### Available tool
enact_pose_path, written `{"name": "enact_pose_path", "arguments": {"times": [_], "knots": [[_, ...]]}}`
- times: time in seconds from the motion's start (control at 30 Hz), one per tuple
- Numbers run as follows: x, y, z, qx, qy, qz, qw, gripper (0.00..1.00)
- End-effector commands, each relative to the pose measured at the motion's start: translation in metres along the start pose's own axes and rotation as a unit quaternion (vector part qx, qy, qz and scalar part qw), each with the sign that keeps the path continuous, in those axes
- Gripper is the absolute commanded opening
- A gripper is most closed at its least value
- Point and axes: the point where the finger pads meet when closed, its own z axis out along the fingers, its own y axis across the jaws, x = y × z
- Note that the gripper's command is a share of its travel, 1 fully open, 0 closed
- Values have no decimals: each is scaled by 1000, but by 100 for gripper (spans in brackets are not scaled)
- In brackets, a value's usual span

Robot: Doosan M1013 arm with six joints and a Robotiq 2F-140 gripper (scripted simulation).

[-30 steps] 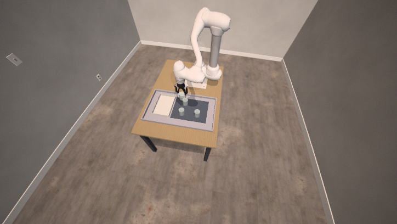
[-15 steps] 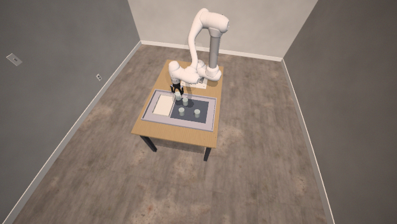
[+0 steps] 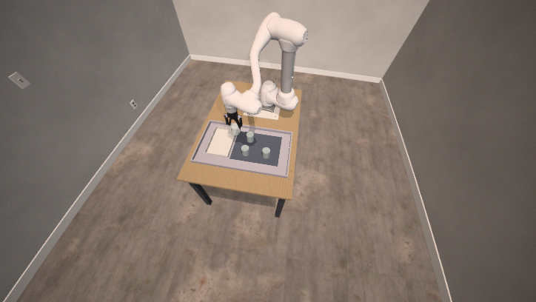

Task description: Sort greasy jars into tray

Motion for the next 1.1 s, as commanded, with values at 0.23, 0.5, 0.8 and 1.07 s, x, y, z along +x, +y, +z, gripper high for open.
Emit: {"name": "enact_pose_path", "arguments": {"times": [0.23,0.5,0.8,1.07], "knots": [[-5,-30,0,0,0,0,1000,0],[-9,-49,0,0,0,0,1000,0],[-14,-79,0,0,0,0,1000,0],[-18,-98,0,0,0,0,1000,0]]}}
